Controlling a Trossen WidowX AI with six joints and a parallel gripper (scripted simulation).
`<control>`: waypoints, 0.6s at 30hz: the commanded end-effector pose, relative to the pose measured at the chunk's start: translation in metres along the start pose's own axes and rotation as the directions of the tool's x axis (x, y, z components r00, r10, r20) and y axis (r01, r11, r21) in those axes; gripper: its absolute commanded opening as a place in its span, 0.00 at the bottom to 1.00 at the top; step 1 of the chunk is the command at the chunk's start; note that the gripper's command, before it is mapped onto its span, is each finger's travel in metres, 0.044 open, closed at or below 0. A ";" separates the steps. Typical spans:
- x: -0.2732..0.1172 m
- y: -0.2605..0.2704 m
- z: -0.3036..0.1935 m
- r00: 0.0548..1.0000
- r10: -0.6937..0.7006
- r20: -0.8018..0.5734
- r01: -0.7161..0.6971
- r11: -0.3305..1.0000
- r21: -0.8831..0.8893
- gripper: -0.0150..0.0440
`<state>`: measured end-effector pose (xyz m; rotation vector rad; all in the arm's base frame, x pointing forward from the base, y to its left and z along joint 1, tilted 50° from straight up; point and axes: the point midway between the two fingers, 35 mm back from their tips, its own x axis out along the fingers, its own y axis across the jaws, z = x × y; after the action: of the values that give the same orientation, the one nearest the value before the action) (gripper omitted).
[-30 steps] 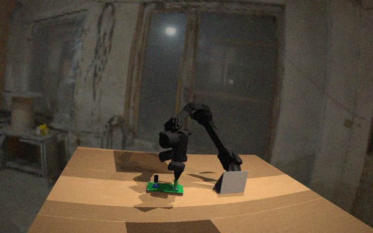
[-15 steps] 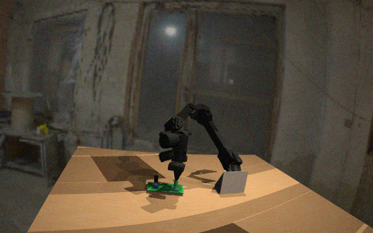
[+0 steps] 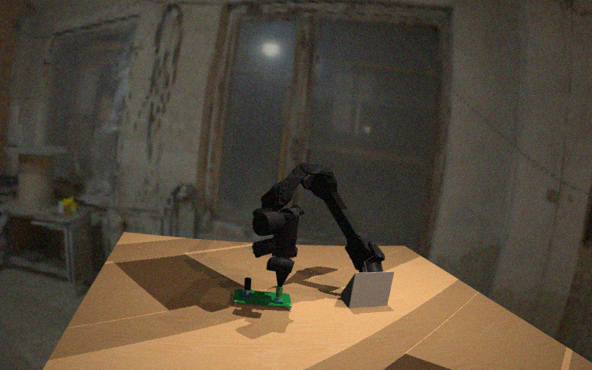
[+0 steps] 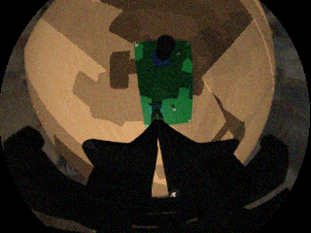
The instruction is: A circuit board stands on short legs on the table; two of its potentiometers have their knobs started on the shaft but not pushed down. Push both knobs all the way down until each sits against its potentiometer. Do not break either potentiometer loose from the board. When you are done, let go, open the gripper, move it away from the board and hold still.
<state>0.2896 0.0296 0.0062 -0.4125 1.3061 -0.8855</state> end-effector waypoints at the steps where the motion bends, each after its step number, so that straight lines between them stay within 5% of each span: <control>1: 0.012 -0.001 0.002 1.000 -0.009 -0.013 0.009 1.000 0.017 0.25; 18: 0.014 -0.001 0.002 1.000 -0.009 -0.013 0.009 1.000 0.017 0.25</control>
<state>0.2895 0.0289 0.0056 -0.4124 1.3051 -0.8817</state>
